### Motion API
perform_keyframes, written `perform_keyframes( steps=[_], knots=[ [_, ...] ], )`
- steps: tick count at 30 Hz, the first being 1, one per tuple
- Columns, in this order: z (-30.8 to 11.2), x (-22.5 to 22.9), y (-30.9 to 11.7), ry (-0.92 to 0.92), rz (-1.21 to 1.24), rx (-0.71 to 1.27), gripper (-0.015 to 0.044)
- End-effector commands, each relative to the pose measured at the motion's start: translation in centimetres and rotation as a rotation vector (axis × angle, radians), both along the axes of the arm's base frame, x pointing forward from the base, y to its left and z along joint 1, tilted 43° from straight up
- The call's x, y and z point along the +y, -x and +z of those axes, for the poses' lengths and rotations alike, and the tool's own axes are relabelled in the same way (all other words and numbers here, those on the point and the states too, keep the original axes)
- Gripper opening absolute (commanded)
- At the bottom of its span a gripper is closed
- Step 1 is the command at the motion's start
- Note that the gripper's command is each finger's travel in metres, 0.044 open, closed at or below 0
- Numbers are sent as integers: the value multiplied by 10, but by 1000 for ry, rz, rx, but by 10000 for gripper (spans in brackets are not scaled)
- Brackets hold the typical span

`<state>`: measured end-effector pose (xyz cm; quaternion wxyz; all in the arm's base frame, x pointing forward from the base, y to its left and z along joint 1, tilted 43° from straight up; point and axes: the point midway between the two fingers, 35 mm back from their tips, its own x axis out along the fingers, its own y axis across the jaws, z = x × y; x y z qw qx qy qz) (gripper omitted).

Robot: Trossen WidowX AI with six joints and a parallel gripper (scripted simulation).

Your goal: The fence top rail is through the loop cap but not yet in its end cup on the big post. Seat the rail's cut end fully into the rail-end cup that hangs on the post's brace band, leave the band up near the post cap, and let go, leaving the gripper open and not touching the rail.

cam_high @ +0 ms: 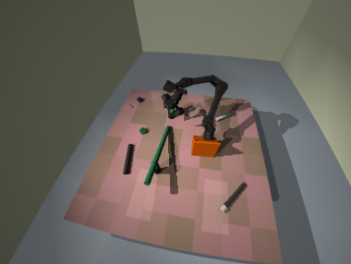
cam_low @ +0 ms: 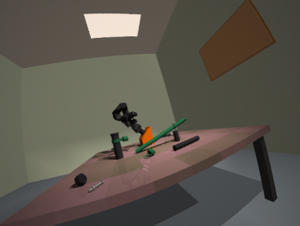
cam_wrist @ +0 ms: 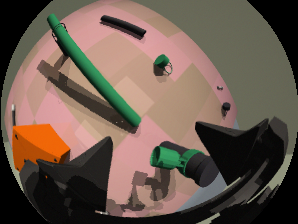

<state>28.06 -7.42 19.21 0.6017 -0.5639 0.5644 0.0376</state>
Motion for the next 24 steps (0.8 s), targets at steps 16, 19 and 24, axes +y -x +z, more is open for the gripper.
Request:
perform_keyframes(
  steps=[16, 19, 24],
  knots=[
    [49, -48, 47, 344, 773, 502, 440],
    [49, -48, 47, 344, 773, 502, 440],
    [49, -48, 47, 344, 773, 502, 440]
  ],
)
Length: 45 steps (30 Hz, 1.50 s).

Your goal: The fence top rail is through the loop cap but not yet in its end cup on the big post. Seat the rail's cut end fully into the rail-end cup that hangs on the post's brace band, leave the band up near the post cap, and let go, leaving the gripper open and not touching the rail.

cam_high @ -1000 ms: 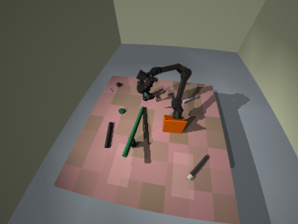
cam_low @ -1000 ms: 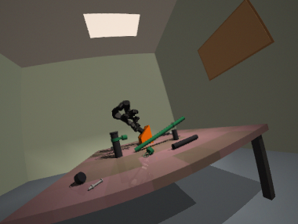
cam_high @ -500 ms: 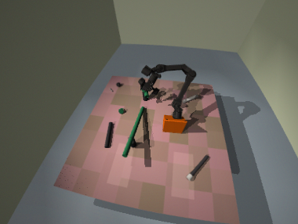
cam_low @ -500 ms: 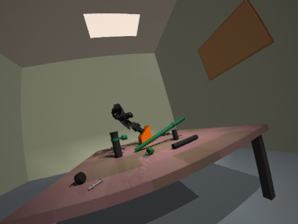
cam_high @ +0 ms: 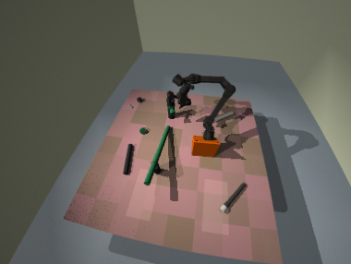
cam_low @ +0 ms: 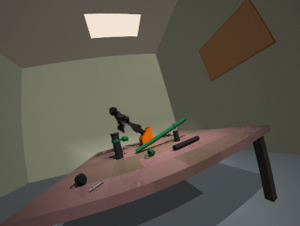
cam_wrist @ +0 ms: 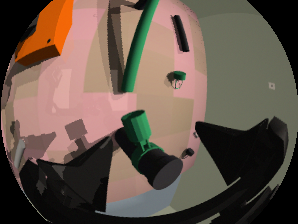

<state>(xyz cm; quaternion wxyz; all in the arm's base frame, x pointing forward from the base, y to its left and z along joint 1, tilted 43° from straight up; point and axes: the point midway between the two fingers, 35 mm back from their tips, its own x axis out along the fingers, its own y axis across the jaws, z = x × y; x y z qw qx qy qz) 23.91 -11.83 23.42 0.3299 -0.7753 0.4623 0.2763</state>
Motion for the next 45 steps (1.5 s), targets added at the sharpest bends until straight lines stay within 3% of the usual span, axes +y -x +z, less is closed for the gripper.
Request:
perform_keyframes(
  steps=[1, 45],
  knots=[
    [7, -3, 6, 47, 94, 48, 440],
    [-50, -53, -10, 51, 94, 46, 440]
  ],
)
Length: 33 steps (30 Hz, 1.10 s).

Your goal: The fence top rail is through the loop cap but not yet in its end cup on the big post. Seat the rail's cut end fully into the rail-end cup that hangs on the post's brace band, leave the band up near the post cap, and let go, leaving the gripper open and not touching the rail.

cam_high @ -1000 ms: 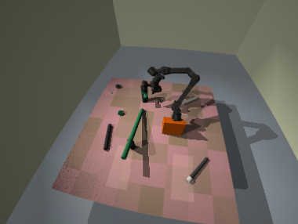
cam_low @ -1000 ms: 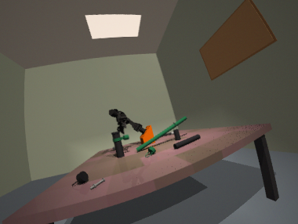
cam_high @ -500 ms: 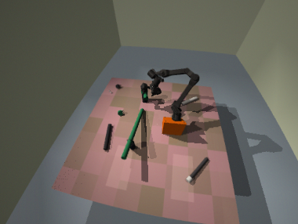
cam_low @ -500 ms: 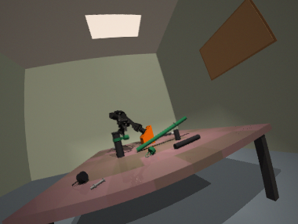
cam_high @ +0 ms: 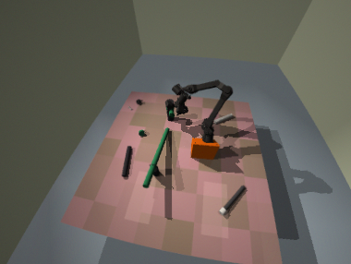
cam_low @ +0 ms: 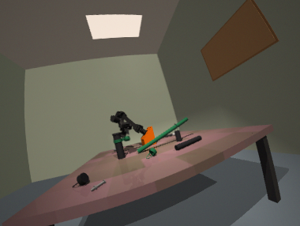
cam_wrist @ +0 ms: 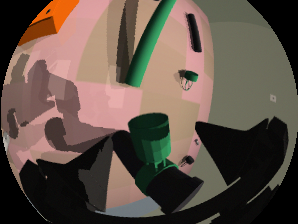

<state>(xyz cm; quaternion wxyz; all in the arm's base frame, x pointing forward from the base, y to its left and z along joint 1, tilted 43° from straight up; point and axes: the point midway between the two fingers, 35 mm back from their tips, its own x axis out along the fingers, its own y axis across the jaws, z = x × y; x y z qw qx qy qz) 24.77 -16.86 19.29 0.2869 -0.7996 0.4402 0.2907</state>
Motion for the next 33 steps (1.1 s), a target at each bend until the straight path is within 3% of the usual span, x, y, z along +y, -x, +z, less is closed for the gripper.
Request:
perform_keyframes(
  steps=[1, 24, 33],
  knots=[
    [-10, -4, -2, -6, 3, 12, 440],
    [-33, -20, -13, -4, 4, 12, 440],
    [-33, -20, -13, -4, 4, 12, 204]
  ],
)
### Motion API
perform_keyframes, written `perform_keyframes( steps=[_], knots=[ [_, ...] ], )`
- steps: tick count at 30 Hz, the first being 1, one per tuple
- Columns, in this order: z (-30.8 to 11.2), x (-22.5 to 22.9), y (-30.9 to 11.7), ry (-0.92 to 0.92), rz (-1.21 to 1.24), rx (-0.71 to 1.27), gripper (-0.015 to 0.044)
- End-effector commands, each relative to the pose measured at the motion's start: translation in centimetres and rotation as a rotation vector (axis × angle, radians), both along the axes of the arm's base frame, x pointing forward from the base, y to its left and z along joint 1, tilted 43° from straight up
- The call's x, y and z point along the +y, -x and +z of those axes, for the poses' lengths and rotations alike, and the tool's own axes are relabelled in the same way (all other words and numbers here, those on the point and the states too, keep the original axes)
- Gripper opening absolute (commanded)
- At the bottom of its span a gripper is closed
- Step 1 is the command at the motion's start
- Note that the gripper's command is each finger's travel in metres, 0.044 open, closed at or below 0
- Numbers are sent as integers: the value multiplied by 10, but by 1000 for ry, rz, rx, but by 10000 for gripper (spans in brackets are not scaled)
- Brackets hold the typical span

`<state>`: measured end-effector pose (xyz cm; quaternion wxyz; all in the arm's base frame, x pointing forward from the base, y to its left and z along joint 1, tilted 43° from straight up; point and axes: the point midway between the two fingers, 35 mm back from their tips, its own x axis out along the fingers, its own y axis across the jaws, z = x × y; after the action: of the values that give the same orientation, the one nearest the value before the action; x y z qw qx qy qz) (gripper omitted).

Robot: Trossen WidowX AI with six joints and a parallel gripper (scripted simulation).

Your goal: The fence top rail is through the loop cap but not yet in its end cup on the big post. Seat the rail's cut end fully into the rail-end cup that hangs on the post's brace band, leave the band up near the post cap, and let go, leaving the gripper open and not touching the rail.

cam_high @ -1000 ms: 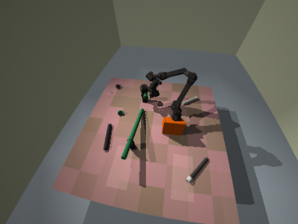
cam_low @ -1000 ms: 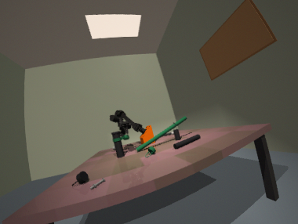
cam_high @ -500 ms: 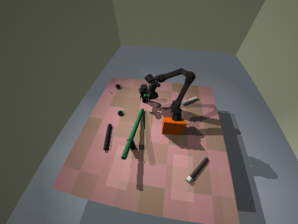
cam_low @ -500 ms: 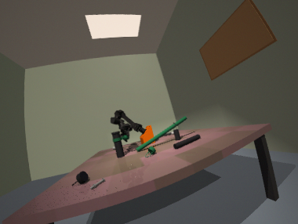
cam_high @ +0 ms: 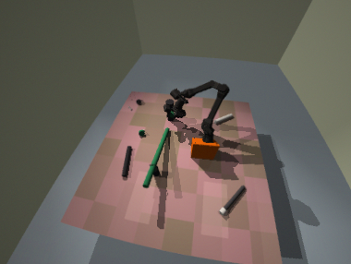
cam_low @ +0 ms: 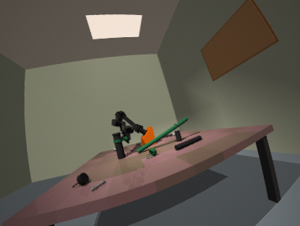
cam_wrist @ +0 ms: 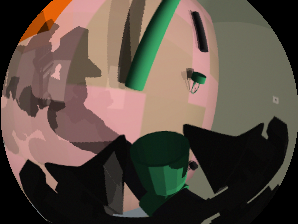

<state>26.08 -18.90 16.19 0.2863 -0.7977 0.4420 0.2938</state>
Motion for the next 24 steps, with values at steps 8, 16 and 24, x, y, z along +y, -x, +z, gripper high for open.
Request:
perform_keyframes(
  steps=[8, 16, 24],
  knots=[
    [-2, 0, 0, -2, 3, 1, 33],
    [-3, 1, -6, 1, -42, -41, 0],
    [-4, 1, -11, 4, -81, -78, 0]
  ],
)
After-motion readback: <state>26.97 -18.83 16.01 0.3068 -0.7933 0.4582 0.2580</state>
